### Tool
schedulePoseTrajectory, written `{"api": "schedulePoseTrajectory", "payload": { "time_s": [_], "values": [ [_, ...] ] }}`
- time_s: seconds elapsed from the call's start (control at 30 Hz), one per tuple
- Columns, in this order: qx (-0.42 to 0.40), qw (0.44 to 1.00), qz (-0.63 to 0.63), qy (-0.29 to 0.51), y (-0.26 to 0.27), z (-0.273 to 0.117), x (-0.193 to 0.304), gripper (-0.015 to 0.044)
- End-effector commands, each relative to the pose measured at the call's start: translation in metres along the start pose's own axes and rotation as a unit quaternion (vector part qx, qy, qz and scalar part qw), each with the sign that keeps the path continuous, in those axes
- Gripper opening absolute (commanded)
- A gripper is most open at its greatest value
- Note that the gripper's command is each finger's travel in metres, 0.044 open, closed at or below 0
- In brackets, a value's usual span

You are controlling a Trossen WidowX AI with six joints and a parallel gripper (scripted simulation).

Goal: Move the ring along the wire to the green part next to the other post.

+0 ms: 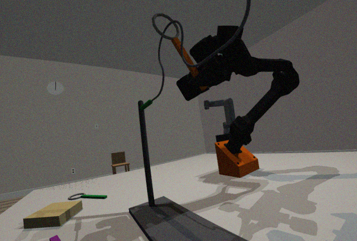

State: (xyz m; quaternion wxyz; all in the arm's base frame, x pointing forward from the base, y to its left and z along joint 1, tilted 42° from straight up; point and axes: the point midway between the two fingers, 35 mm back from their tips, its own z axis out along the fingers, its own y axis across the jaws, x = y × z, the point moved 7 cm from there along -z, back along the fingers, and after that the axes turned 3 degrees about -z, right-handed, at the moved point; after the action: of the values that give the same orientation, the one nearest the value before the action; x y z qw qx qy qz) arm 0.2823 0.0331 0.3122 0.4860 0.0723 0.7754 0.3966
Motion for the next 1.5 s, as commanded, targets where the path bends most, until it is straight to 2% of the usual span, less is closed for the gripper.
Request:
{"api": "schedulePoseTrajectory", "payload": {
  "time_s": [0.0, 0.73, 1.47],
  "values": [
    [-0.02, 0.999, 0.037, -0.003, 0.002, 0.001, 0.002, -0.015],
    [-0.139, 0.957, 0.253, -0.037, 0.018, 0.003, 0.001, -0.015],
    [-0.248, 0.854, 0.452, -0.069, 0.033, 0.0, -0.007, -0.015]
  ]
}}
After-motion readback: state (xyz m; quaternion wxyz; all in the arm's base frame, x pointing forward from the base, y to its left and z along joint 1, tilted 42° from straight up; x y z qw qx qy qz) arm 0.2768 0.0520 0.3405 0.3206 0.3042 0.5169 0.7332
